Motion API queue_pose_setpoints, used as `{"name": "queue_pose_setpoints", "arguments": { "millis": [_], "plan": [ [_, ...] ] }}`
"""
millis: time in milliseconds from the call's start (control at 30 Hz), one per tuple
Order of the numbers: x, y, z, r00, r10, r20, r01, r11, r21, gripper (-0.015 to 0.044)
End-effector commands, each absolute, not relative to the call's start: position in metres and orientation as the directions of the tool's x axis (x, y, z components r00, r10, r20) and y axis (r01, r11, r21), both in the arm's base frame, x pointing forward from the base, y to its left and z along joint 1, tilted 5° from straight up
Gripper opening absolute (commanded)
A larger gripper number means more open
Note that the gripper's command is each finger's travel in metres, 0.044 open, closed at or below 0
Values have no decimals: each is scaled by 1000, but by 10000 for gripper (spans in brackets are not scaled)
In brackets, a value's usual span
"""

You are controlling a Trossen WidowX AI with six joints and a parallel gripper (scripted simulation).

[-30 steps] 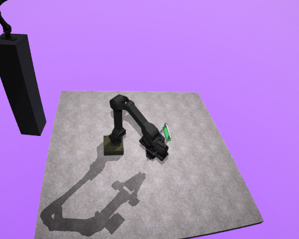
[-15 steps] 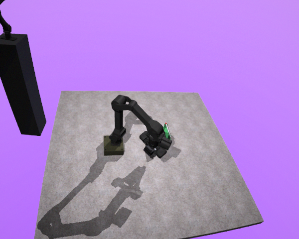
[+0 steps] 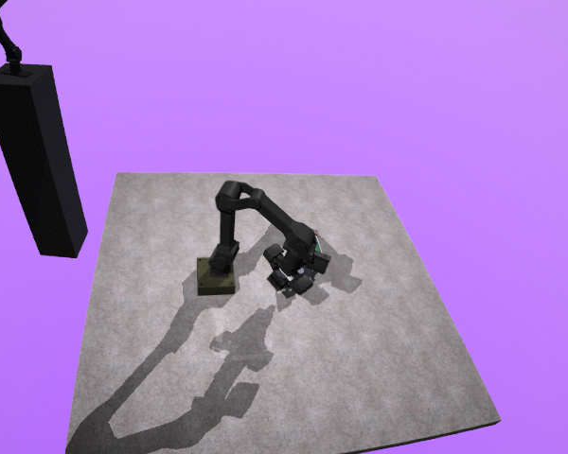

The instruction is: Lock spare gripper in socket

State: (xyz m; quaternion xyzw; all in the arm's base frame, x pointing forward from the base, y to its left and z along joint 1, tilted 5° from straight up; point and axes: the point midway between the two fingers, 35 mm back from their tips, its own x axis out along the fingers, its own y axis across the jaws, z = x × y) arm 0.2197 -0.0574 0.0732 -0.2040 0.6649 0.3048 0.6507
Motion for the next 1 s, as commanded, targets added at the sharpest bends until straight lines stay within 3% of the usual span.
{"name": "queue_pose_setpoints", "arguments": {
  "millis": [0,967],
  "plan": [
    [215,-52,71,-113,95,-989,-663,734,146,0],
    [190,-26,63,-309,-243,-919,-693,719,43,0]
  ]
}}
